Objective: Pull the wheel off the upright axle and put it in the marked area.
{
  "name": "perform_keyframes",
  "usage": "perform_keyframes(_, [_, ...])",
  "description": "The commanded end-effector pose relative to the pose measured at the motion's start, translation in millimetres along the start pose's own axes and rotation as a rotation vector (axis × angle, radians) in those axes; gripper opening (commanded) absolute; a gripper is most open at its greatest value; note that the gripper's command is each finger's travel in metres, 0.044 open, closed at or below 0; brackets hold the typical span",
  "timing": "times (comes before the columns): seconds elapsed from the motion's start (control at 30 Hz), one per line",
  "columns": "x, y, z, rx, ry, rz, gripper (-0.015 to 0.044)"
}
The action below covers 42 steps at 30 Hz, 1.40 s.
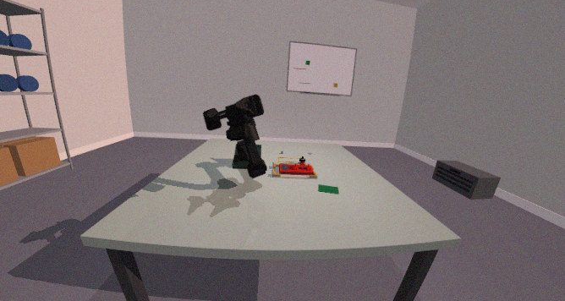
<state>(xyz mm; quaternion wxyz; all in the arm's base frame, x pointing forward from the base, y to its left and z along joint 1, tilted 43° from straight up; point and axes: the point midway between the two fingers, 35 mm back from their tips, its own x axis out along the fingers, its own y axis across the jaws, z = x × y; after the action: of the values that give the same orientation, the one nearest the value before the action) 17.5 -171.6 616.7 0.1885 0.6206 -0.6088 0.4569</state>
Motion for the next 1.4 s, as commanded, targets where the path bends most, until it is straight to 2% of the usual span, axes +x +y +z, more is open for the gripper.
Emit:
perform_keyframes(0.0, [0,0,-1,0.001,0.003,0.000,0.0374])
perform_keyframes(0.1, [-1,3,-14,0.012,0.043,0.002,0.0300])
perform_keyframes(0.37, [-15,11,-88,0.059,0.268,-0.006,0.0300])
perform_keyframes(0.63, [-45,11,-169,0.077,0.529,-0.050,0.0300])
perform_keyframes(1.0, [-120,-9,-268,0.045,0.897,-0.156,0.0300])
perform_keyframes(1.37, [-216,-48,-329,-0.012,1.223,-0.331,0.0300])
